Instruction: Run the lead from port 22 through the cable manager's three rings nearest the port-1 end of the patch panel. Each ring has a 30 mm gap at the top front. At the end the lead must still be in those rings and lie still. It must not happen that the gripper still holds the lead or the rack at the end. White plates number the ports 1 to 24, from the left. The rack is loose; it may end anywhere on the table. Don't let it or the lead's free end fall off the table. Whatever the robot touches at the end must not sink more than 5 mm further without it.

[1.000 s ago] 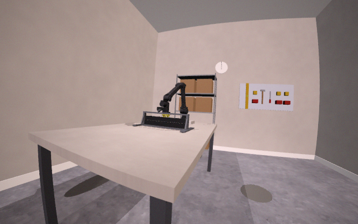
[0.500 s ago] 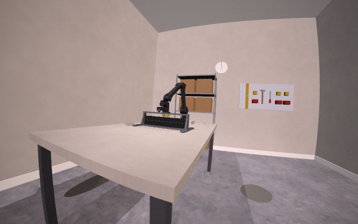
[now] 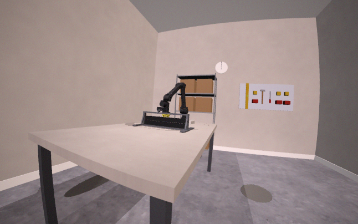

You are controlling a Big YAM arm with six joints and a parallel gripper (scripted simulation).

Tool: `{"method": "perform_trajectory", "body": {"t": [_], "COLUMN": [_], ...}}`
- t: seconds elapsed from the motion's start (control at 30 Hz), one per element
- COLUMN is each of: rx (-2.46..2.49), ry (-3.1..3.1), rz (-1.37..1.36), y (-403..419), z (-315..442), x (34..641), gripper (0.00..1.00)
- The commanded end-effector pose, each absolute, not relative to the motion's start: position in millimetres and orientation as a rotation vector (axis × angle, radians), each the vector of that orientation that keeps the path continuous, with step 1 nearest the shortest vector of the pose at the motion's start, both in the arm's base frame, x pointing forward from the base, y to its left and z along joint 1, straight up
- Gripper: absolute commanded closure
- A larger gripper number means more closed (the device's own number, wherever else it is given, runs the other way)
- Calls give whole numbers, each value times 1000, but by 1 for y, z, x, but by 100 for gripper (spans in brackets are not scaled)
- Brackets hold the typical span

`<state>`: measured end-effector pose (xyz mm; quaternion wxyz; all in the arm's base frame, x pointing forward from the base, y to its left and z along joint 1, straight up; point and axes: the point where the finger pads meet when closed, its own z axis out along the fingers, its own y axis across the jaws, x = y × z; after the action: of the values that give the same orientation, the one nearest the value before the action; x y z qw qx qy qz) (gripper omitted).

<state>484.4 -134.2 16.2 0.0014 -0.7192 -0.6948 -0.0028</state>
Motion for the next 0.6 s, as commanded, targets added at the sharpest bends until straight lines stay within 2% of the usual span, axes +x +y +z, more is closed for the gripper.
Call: {"method": "perform_trajectory", "body": {"t": [0.0, 0.57], "rx": [-2254, -2252], "ry": [-2198, -2196], "rz": [-17, -15], "y": [-132, -131], "z": [13, 3], "x": [491, 489], "gripper": [68, 68]}}
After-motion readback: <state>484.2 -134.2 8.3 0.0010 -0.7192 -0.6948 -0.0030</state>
